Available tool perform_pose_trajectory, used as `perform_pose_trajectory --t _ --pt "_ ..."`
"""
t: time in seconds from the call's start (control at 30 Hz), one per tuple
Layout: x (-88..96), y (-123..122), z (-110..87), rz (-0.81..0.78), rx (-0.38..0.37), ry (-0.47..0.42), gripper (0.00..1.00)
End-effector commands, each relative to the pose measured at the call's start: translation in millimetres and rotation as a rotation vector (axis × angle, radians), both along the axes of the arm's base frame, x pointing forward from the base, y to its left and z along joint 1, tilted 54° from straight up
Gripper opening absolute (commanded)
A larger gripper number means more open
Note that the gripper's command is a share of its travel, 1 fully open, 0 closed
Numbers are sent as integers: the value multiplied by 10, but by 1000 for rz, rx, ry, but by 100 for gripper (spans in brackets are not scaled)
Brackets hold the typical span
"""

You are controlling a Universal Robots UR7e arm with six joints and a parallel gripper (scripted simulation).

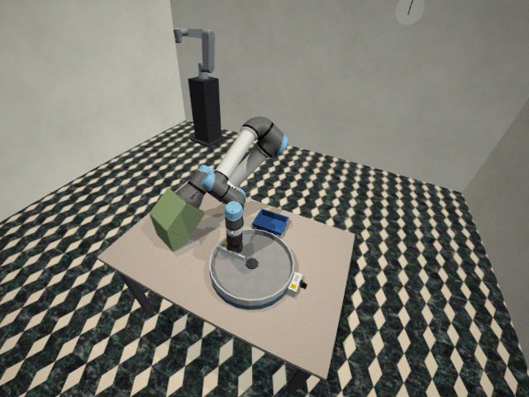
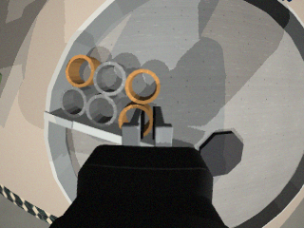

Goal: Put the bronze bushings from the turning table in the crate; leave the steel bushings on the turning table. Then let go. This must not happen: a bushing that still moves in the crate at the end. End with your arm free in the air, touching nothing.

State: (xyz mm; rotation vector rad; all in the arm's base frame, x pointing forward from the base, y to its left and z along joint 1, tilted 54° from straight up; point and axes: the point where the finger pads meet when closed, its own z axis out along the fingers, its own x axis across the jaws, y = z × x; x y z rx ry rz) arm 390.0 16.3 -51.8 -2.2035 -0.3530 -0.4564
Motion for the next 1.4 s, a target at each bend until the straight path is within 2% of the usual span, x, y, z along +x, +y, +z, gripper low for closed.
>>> perform_pose_trajectory --t 0.0,1.37 --pt "-3 -23 14 -1 -1 -1 0" --pt "-32 -140 100 -1 -1 -1 0"
